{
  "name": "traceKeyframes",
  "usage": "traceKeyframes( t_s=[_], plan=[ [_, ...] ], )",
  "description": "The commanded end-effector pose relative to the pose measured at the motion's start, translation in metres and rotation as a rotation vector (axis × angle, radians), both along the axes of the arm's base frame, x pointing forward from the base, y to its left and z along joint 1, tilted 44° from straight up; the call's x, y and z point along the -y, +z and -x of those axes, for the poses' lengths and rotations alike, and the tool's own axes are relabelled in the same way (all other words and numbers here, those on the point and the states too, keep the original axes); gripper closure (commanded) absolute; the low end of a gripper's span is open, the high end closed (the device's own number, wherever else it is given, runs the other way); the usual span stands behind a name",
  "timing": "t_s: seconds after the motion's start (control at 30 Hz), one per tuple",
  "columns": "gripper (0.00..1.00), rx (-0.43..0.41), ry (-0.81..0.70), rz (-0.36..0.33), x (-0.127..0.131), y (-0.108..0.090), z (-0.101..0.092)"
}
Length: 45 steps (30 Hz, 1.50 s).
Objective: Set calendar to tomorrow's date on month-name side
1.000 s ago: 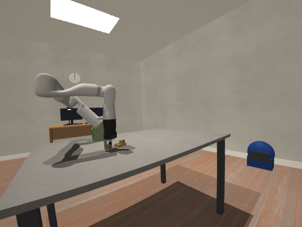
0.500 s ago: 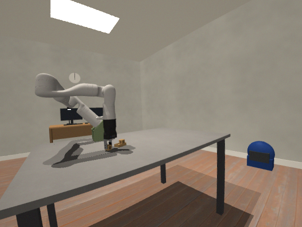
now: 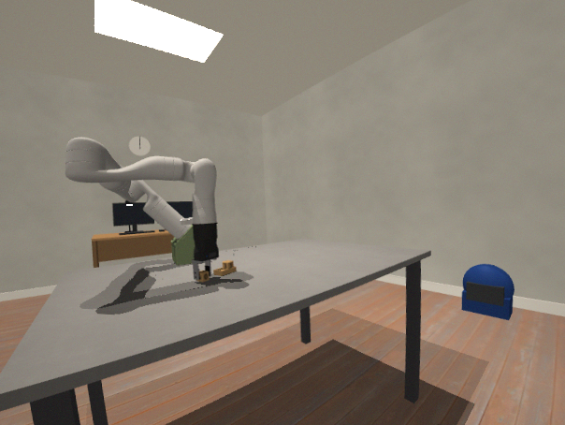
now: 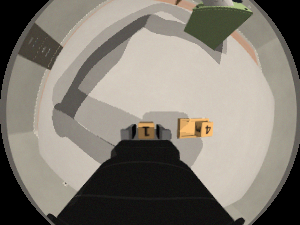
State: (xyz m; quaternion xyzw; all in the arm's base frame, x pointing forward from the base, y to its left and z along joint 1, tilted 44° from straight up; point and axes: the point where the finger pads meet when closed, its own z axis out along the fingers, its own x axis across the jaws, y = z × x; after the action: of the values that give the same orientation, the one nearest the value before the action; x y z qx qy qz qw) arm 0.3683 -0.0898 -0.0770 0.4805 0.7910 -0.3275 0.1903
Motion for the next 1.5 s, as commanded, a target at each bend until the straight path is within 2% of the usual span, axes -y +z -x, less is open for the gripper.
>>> traceKeyframes(
  t_s=[0.0, 0.57, 1.07, 1.4, 1.43, 1.47],
  plan=[
    [0.13, 0.001, 0.001, -0.001, -0.001, 0.0, -0.001],
    [0.13, 0.001, 0.001, -0.001, -0.006, 0.006, -0.001],
    [0.13, 0.001, 0.001, -0.001, -0.056, 0.056, -0.001],
    [0.13, 0.001, 0.001, -0.001, -0.064, 0.065, -0.002],
    [0.0, 0.001, 0.001, -0.001, -0.064, 0.065, -0.002],
    [0.0, 0.001, 0.001, -0.001, -0.064, 0.065, -0.002]
  ],
)
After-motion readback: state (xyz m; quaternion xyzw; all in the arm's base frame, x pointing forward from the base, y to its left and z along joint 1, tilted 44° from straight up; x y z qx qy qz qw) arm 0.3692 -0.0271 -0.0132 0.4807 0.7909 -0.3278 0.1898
